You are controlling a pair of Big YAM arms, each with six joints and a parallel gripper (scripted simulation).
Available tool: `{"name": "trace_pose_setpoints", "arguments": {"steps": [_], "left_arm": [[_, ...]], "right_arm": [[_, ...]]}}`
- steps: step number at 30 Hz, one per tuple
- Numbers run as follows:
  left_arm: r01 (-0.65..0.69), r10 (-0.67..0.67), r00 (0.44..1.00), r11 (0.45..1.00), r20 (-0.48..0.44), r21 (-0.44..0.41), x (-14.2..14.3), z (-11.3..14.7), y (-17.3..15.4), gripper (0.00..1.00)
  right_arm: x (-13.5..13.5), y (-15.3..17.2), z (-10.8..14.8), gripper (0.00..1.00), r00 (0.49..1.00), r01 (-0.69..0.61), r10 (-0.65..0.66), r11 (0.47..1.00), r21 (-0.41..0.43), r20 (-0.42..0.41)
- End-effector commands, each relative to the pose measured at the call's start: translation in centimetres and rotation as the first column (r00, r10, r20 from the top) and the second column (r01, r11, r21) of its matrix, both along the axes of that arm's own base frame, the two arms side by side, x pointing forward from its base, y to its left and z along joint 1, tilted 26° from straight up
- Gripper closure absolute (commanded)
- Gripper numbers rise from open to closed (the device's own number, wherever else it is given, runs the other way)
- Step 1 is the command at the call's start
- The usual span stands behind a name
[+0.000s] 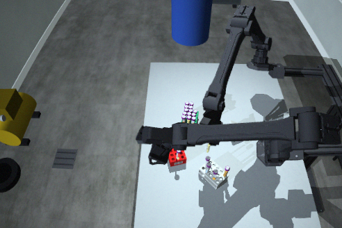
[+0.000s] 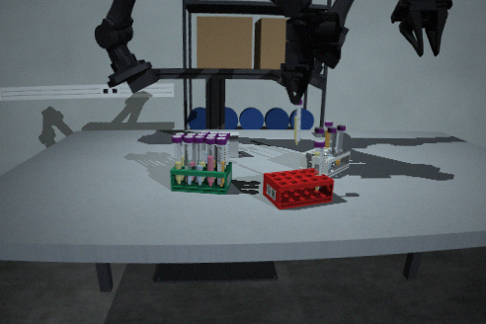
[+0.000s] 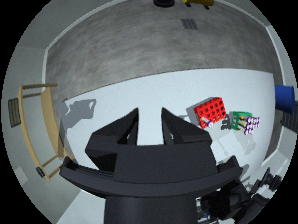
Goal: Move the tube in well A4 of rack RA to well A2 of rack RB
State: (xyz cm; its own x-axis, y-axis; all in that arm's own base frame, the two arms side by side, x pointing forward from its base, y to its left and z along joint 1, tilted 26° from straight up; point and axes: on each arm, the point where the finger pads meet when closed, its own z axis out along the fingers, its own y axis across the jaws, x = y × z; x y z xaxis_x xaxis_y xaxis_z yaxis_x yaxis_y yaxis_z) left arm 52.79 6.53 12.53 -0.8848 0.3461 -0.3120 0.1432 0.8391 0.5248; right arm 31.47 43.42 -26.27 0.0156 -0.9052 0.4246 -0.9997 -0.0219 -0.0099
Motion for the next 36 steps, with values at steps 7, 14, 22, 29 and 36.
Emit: {"name": "trace_pose_setpoints", "arguments": {"steps": [7, 14, 22, 29, 36], "left_arm": [[0.003, -0.003, 0.999, 1.000, 0.036, -0.001, 1.1, 1.5, -0.2, 0.70], [0.003, -0.003, 0.999, 1.000, 0.036, -0.001, 1.1, 1.5, -0.2, 0.70], [0.003, -0.003, 0.999, 1.000, 0.036, -0.001, 1.1, 1.5, -0.2, 0.70], [0.003, -0.003, 0.999, 1.000, 0.036, -0.001, 1.1, 1.5, -0.2, 0.70], [0.003, -0.003, 0.999, 1.000, 0.036, -0.001, 1.1, 1.5, -0.2, 0.70]], "right_arm": [[-2.2, 3.1, -1.1, 1.00, 1.000, 0.006, -0.006, 1.000, 0.018, 0.015], [-3.3, 3.7, -1.5, 1.00, 1.000, 0.013, -0.013, 1.000, 0.018, 0.015], [-6.0, 5.2, -2.1, 1.00, 1.000, 0.007, -0.007, 1.000, 0.019, 0.013], [-7.8, 6.1, -2.6, 1.00, 1.000, 0.007, -0.007, 1.000, 0.019, 0.013], [-9.5, 7.1, -3.1, 1.00, 1.000, 0.007, -0.007, 1.000, 0.020, 0.012]]}}
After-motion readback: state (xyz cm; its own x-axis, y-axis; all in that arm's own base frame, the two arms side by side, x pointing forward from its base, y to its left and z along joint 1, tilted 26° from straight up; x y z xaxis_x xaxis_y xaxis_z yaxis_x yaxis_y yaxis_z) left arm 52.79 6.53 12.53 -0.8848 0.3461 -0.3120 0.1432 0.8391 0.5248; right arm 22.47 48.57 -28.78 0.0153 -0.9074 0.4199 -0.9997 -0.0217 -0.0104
